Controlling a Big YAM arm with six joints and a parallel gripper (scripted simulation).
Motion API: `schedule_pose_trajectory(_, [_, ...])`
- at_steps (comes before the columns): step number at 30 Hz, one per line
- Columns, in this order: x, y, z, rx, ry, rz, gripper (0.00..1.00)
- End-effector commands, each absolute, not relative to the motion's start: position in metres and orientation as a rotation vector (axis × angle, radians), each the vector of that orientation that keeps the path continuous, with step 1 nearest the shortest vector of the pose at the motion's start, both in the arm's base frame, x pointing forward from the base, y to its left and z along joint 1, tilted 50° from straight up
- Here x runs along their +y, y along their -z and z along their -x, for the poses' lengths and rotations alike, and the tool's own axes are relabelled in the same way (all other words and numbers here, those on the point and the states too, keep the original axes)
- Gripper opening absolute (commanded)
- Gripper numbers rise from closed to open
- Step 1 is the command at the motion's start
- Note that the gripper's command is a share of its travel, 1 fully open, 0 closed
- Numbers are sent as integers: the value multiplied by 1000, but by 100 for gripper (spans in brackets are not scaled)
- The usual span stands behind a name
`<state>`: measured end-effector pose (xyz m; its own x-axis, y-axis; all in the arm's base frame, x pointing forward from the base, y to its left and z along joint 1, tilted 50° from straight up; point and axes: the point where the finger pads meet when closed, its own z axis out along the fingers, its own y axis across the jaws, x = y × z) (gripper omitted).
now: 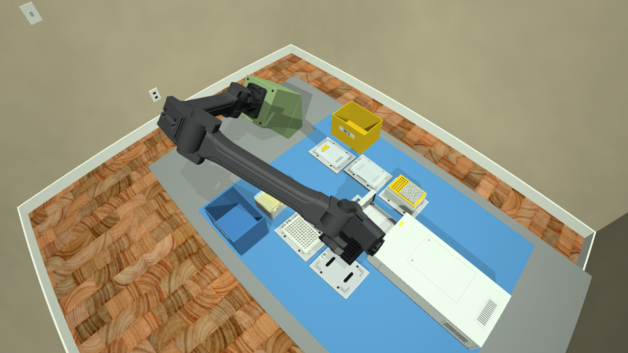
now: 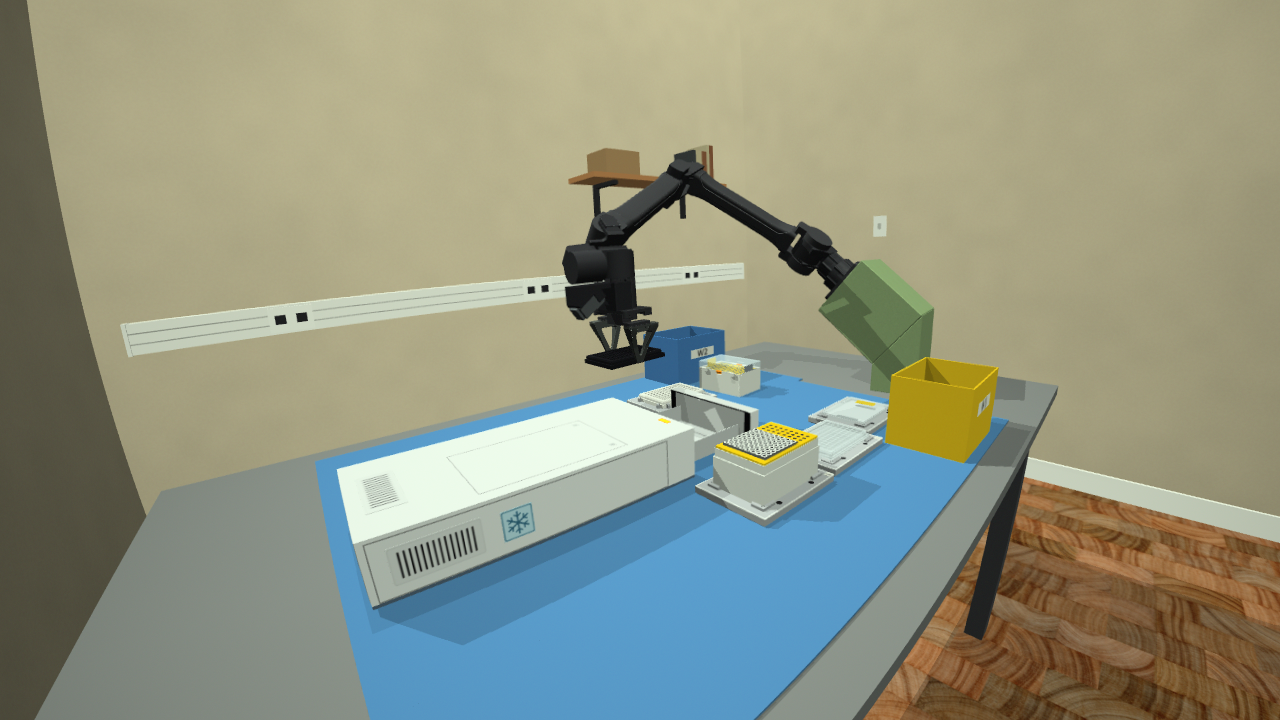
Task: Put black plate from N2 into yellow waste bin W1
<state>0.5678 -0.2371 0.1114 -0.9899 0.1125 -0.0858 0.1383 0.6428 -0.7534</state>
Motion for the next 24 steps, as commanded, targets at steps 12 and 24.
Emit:
schedule_pose_trajectory(12, [-199,-108,-567,2759,1282,-210,0])
schedule_pose_trajectory(24, [-184,-90,-554,2759,1281,-211,0])
